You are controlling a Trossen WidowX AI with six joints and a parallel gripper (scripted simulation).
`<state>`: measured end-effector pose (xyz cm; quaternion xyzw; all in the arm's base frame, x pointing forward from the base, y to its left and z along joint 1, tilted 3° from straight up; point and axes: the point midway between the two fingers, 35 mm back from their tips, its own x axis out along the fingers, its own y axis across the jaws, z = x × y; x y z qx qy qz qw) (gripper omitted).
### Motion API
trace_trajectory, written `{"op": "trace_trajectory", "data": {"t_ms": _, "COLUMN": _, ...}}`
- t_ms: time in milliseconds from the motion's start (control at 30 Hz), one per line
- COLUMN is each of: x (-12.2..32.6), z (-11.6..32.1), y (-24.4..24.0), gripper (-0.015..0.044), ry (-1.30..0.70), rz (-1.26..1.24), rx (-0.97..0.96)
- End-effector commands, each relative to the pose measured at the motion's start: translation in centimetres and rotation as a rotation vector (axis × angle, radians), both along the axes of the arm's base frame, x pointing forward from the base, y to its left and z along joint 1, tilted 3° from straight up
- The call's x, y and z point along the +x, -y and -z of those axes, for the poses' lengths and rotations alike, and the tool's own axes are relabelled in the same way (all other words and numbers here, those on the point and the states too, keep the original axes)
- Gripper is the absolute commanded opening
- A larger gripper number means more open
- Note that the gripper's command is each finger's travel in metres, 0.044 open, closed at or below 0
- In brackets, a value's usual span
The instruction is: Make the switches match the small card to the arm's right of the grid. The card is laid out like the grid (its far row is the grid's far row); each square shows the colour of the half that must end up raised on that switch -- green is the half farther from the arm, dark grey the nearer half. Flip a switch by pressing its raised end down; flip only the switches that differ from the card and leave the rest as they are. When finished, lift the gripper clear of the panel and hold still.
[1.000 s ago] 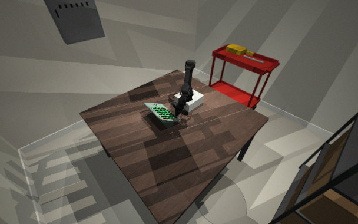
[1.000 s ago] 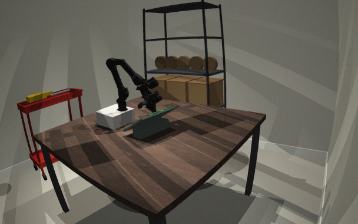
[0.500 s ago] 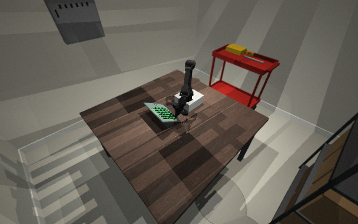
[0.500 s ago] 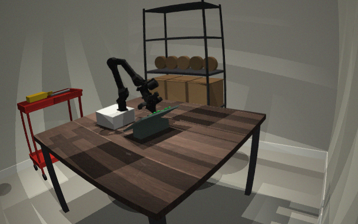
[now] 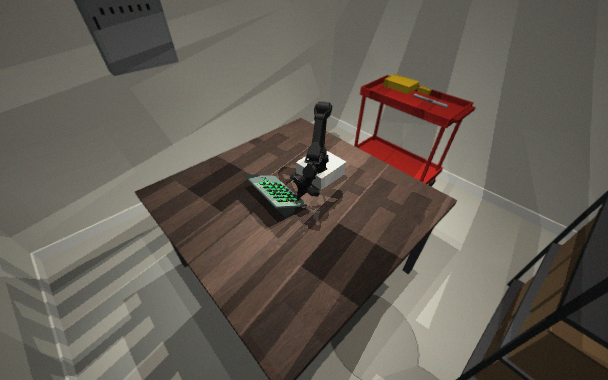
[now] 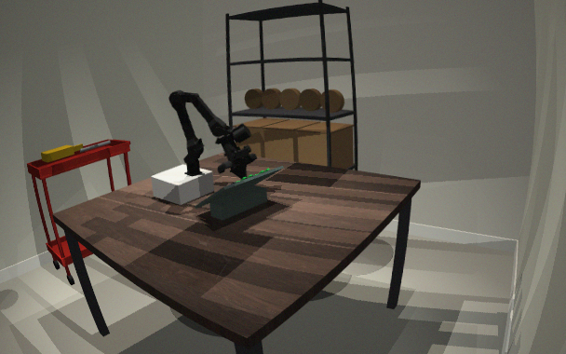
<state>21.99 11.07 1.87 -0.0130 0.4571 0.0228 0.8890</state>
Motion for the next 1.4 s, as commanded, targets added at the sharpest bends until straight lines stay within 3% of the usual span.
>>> {"op": "trace_trajectory", "data": {"t_ms": 0, "x": -0.04, "z": 0.09, "y": -0.03, "gripper": 0.0, "ry": -0.003, "rz": -0.006, "rx": -0.001}}
{"op": "trace_trajectory", "data": {"t_ms": 1367, "x": 0.21, "z": 0.47, "y": -0.05, "gripper": 0.0, "ry": -0.003, "rz": -0.006, "rx": -0.001}}
